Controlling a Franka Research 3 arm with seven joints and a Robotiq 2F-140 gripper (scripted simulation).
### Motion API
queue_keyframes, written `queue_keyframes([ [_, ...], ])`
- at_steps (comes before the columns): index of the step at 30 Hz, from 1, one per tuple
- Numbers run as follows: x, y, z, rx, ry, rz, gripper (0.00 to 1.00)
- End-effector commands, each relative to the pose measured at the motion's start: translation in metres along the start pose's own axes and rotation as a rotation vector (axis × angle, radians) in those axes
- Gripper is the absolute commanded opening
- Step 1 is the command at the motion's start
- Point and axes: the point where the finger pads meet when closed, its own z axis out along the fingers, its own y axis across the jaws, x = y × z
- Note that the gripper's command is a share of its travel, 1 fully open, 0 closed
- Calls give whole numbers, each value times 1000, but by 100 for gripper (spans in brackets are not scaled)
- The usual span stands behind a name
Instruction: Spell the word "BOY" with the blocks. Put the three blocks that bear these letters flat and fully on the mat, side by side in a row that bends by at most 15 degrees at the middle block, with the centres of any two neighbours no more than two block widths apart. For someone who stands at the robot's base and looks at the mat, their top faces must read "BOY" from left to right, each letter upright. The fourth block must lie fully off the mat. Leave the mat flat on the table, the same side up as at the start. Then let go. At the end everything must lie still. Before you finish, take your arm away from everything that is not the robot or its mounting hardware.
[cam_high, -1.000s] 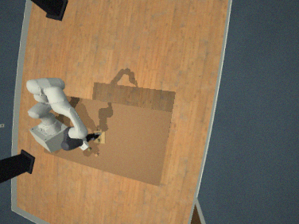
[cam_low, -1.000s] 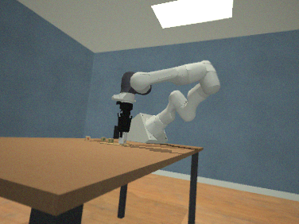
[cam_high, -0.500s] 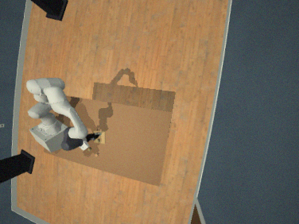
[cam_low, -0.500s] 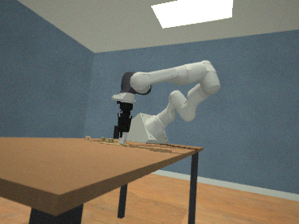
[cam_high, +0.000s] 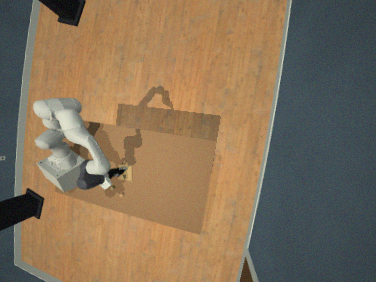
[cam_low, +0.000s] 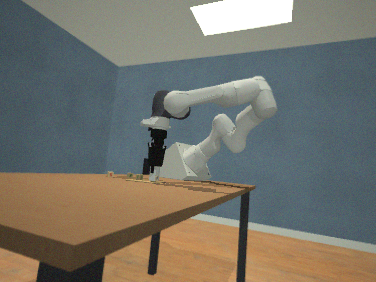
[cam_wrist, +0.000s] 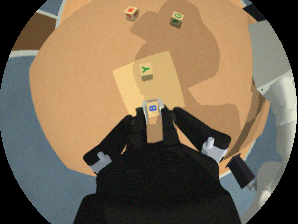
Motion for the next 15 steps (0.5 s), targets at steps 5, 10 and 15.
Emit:
queue_keyframes([
  [5,0,-1,1,1,1,-3,15],
  [10,0,-1,1,1,1,-3,20],
  [15,0,-1,1,1,1,-3,22],
])
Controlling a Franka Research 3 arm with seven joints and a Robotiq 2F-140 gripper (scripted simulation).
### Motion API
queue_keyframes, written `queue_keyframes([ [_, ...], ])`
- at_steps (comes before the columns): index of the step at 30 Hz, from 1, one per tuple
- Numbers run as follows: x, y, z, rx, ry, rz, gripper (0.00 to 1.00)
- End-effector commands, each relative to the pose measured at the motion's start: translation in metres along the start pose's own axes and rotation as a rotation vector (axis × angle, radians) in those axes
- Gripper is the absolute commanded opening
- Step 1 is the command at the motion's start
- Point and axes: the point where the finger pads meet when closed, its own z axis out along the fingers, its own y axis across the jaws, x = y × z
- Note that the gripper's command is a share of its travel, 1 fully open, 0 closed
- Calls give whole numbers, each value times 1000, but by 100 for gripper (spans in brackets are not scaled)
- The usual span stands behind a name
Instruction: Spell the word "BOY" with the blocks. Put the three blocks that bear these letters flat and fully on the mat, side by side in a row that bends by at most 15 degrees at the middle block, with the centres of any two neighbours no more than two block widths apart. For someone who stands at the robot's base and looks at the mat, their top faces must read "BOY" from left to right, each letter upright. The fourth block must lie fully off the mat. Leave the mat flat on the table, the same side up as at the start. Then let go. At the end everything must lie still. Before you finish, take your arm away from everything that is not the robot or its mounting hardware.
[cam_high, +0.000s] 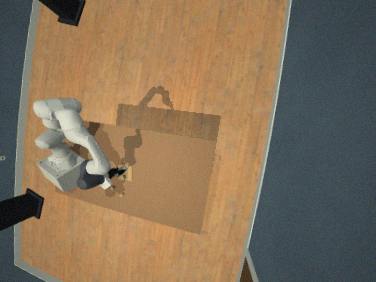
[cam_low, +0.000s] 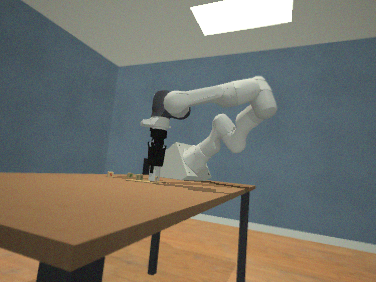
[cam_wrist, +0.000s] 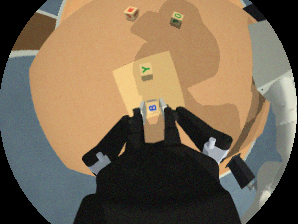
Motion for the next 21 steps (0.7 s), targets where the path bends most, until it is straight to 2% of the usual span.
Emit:
queue_keyframes([
  [1,0,-1,1,1,1,-3,22],
  [3,0,-1,1,1,1,-3,25],
  [14,0,-1,0,1,1,-3,25],
  [21,0,-1,-10,1,1,-3,25],
])
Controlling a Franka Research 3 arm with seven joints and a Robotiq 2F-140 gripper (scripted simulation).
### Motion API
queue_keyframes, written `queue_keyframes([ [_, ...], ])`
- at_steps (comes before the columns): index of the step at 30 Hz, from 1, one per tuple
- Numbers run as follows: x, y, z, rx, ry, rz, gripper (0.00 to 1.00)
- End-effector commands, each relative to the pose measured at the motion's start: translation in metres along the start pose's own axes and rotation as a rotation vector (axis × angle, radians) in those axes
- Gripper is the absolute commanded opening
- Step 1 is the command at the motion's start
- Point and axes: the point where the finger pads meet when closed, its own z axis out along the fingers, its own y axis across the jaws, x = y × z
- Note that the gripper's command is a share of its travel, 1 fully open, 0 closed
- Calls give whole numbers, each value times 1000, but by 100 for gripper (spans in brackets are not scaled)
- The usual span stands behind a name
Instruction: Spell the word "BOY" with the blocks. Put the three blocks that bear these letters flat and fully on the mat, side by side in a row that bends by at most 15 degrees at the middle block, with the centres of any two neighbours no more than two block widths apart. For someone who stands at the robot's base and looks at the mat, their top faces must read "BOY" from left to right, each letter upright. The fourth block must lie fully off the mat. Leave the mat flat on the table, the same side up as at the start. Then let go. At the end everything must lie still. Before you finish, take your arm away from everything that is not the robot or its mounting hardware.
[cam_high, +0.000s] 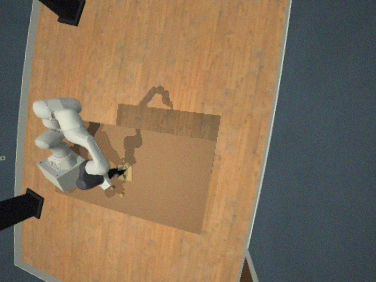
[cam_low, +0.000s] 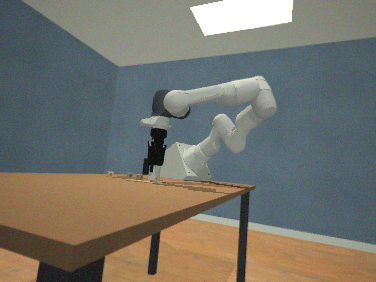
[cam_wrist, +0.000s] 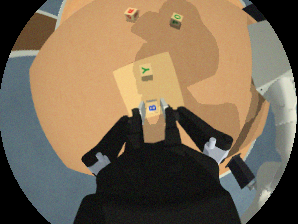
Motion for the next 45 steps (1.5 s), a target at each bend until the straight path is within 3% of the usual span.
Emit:
queue_keyframes([
  [1,-1,-2,-11,2,0,-3,25],
  [13,-1,-1,-72,2,0,-3,25],
  [24,-1,-1,-86,2,0,-3,25],
  [25,-1,-1,-86,2,0,-3,100],
  [45,0,-1,-86,2,0,-1,100],
])
